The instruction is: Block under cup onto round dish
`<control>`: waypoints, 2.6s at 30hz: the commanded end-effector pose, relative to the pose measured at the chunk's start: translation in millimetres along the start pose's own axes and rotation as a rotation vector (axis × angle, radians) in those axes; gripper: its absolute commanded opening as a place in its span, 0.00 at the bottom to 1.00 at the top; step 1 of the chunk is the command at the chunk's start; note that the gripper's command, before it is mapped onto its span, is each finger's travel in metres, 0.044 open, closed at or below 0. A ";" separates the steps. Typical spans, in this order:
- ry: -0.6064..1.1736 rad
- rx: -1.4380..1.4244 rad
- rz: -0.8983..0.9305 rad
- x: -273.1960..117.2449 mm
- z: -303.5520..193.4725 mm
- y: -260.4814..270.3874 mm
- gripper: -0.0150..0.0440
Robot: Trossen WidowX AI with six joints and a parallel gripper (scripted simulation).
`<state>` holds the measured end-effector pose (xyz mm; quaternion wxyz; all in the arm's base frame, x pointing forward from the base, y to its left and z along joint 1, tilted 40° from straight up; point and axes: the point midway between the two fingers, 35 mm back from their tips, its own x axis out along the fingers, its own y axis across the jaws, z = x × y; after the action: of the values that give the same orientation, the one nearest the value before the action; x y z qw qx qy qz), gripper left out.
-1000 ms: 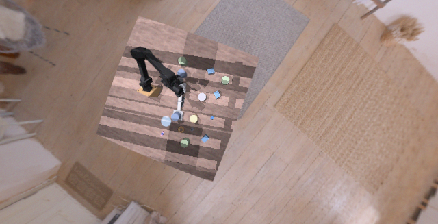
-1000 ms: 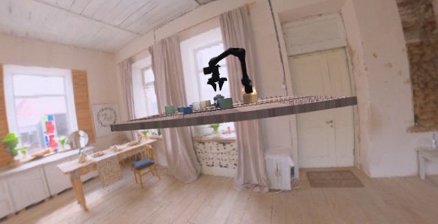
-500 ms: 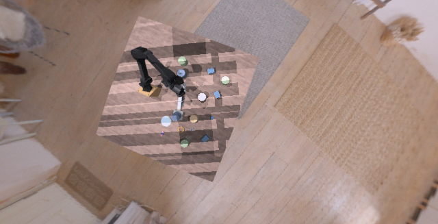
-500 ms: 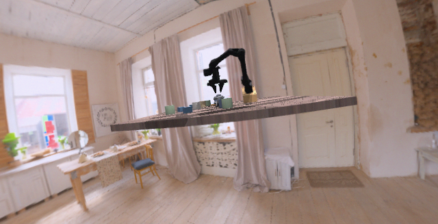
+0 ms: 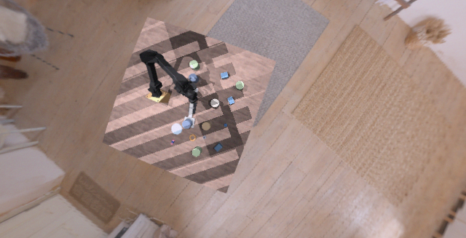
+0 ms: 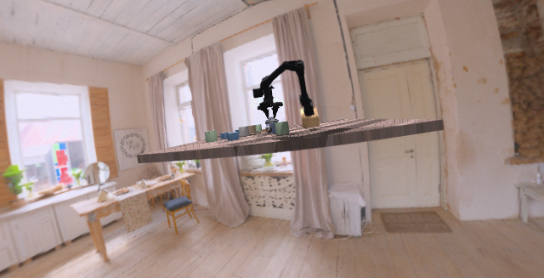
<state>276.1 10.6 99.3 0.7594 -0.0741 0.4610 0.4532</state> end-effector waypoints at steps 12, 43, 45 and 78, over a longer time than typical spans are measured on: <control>-0.004 0.007 0.005 13.2 0.0 1.6 0.49; 0.001 0.008 0.003 -81.0 -4.2 -4.4 0.25; 0.006 0.009 -0.002 -79.4 -14.5 -18.6 0.25; 0.021 0.013 -0.012 -0.9 -295.4 -147.7 0.25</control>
<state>216.4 -222.2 -86.2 0.7574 -0.0727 0.4738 0.4434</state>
